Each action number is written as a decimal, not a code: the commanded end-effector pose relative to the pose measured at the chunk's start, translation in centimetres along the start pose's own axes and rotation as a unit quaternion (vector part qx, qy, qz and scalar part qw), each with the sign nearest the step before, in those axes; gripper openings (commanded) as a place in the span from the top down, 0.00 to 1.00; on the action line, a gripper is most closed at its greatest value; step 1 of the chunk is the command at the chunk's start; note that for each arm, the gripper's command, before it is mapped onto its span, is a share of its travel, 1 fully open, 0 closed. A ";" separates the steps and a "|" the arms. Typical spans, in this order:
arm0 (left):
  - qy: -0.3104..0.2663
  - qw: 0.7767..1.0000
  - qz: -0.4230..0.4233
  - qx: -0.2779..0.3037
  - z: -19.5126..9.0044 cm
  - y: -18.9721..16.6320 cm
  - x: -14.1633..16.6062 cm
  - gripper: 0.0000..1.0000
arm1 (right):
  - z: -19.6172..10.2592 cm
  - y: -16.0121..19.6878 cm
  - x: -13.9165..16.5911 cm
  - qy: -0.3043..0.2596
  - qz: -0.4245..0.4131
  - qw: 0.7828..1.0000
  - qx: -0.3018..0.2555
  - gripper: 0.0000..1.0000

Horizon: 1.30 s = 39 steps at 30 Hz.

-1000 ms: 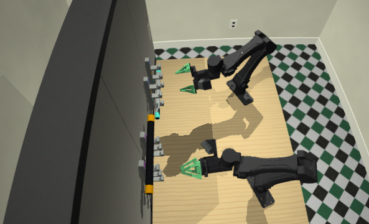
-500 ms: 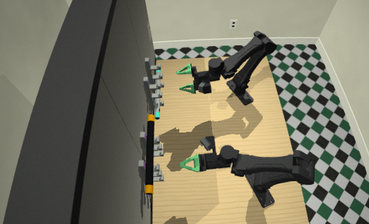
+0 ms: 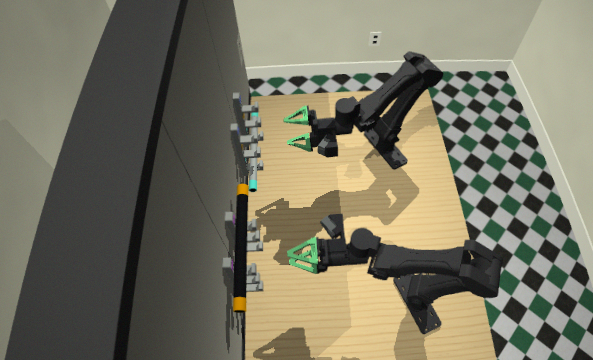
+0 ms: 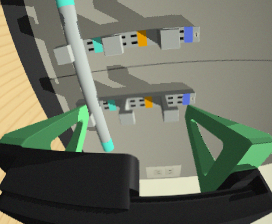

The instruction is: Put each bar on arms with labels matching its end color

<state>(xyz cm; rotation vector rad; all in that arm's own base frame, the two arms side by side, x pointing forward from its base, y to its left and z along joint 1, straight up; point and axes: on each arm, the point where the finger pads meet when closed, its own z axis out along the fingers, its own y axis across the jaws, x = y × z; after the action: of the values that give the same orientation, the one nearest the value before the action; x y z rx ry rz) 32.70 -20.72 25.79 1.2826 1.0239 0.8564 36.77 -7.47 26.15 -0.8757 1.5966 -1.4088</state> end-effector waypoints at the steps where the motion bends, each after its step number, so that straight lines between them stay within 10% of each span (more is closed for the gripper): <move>1: -0.001 1.000 0.026 -0.008 0.0 -0.2 -0.6 0.00 | 0.2 0.4 0.5 0.011 -0.029 0.999 0.014 0.00; 39: -0.007 0.998 0.061 -0.001 1.4 2.4 2.0 0.00 | 0.3 1.2 1.1 0.019 -0.064 0.998 0.023 0.00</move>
<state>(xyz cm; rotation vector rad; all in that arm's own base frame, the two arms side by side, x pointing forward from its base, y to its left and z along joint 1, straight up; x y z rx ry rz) 34.49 -19.06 24.94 1.4065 0.9705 0.9468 36.79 -7.84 25.60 -0.9438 1.5332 -1.5429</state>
